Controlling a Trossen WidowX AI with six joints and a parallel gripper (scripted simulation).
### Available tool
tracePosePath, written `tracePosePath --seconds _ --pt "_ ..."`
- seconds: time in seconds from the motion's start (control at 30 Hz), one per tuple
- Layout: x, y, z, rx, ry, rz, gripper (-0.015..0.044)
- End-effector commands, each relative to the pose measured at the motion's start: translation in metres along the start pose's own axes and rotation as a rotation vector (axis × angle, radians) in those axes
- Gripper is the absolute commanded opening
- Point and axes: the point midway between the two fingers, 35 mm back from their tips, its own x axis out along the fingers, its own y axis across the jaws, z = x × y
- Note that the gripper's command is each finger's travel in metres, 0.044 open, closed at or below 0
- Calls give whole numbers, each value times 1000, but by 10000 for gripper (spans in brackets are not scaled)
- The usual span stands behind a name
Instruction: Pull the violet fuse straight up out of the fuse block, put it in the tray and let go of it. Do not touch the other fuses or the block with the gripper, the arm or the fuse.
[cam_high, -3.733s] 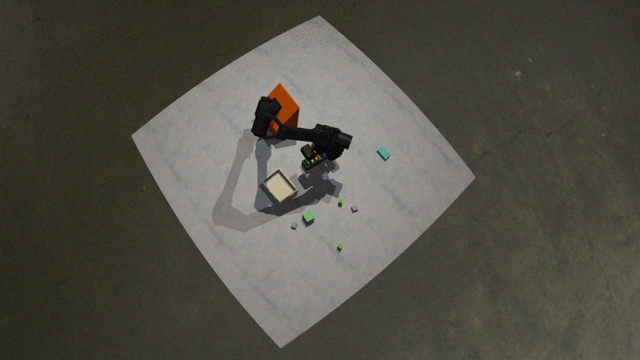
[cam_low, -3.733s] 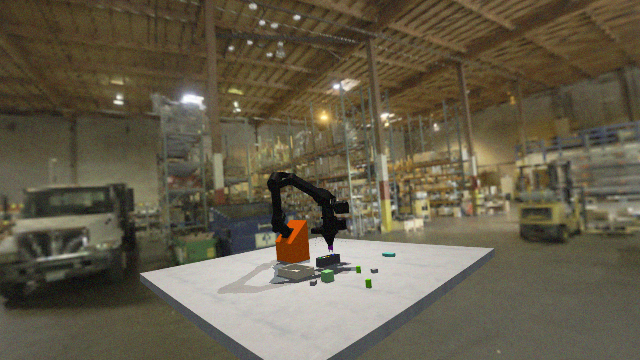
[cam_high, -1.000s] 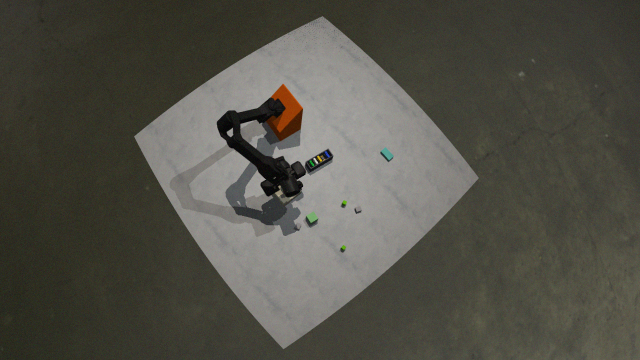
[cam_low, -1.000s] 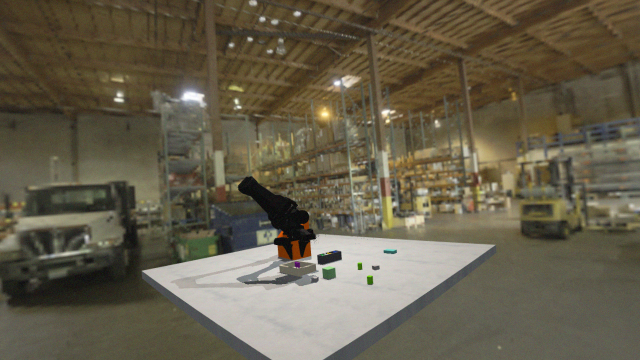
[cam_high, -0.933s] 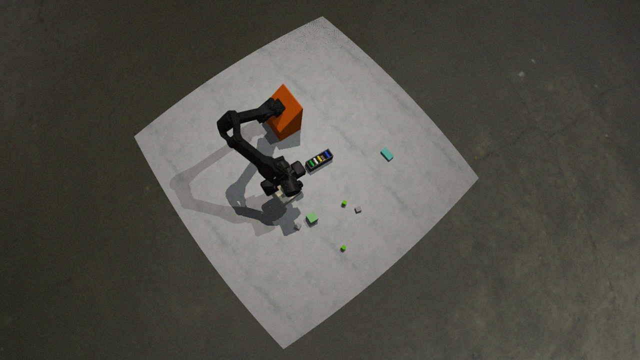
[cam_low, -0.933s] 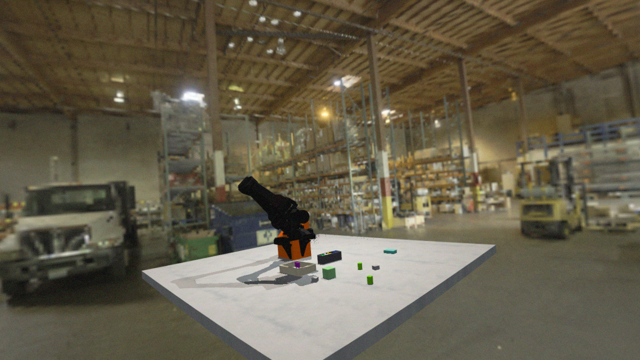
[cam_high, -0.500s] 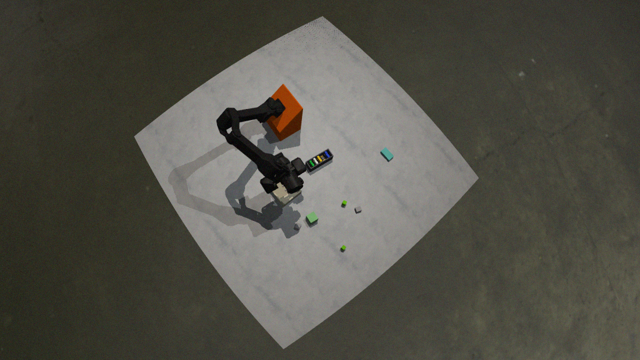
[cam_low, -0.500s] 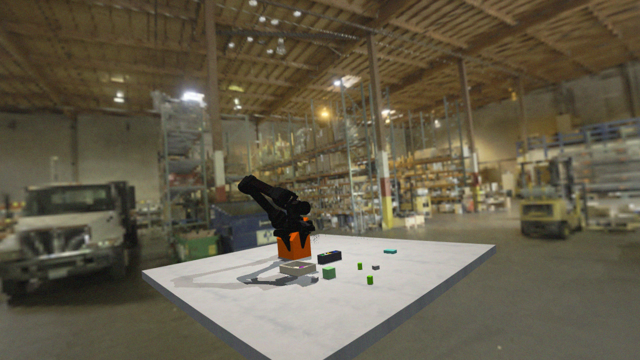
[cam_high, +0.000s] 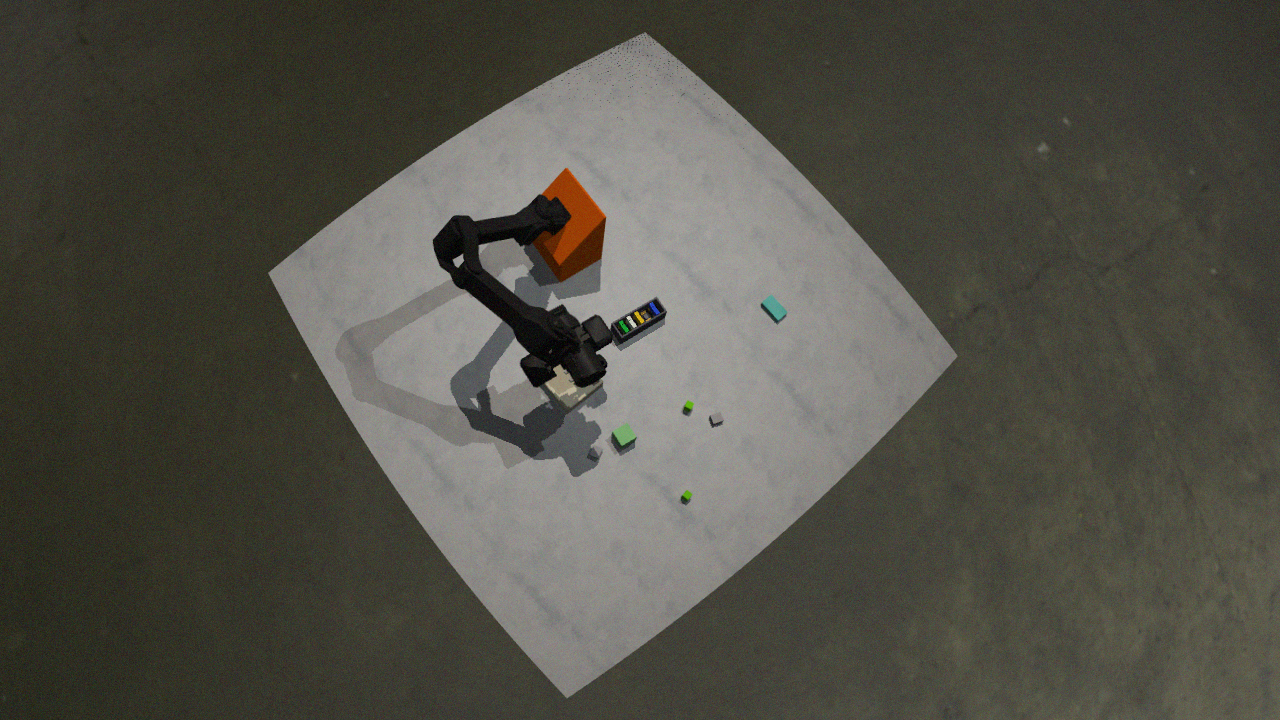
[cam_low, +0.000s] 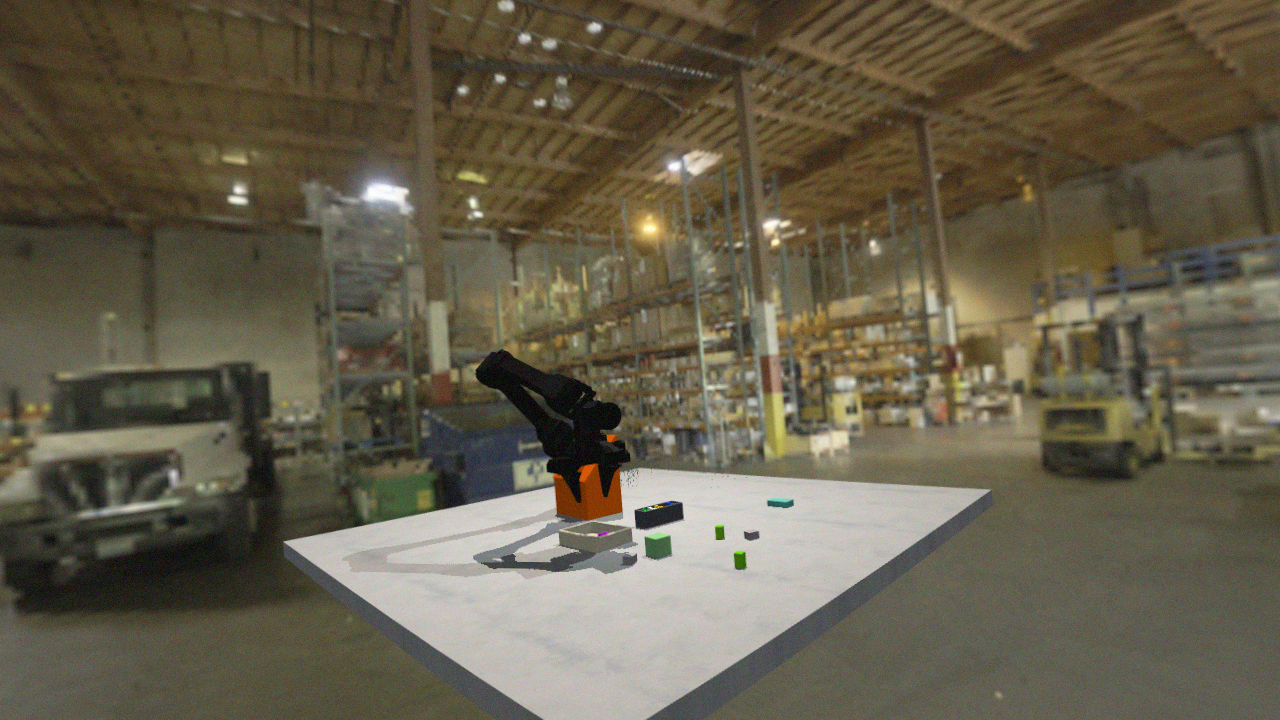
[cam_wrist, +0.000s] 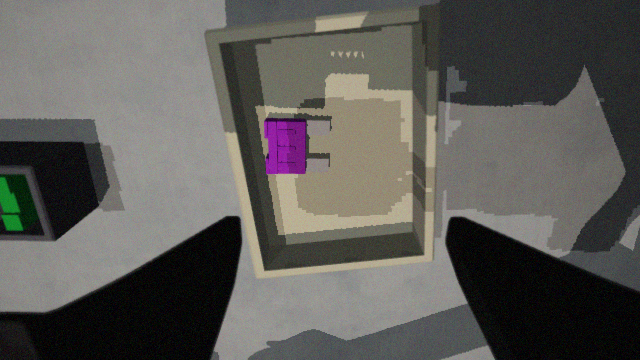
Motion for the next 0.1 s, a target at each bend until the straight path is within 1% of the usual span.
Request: tracePosePath --seconds 0.0,0.07 --pt "0 0 0 0 0 0 330" --pt "0 0 0 0 0 0 330"
